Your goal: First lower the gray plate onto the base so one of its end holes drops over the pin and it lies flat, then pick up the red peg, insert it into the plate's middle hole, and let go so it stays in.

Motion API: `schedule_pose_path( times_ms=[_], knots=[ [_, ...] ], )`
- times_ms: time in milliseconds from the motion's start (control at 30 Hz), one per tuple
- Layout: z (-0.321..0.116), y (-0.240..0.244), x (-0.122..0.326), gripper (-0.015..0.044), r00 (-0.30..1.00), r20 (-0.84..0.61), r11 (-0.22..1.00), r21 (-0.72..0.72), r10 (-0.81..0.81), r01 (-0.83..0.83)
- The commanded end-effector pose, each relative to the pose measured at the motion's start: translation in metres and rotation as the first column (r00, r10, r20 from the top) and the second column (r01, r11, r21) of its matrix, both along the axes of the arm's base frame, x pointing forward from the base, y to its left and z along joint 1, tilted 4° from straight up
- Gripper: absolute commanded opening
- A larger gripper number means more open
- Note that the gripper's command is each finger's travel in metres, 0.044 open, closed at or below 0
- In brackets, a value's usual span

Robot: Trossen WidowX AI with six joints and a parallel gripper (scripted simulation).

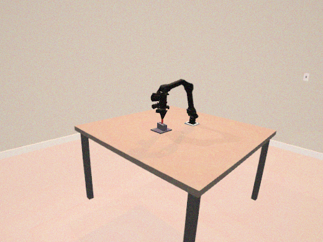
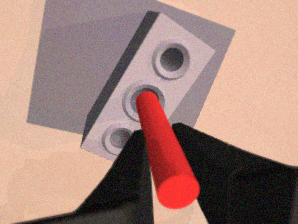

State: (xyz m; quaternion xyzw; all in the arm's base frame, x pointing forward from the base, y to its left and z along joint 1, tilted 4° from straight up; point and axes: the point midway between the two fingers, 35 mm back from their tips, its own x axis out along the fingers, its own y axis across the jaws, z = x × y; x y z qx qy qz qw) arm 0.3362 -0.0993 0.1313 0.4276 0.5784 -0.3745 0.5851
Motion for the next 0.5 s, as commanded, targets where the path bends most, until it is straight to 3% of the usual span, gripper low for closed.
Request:
schedule_pose_path(
  times_ms=[0,467],
  knots=[
    [-0.0010,-0.0015,0.0013,0.0000,1.000,0.001,1.000,0.000,0.001,-0.001],
    [-0.0013,-0.0010,0.0019,0.0000,1.000,0.000,1.000,0.000,-0.001,0.001]
  ],
)
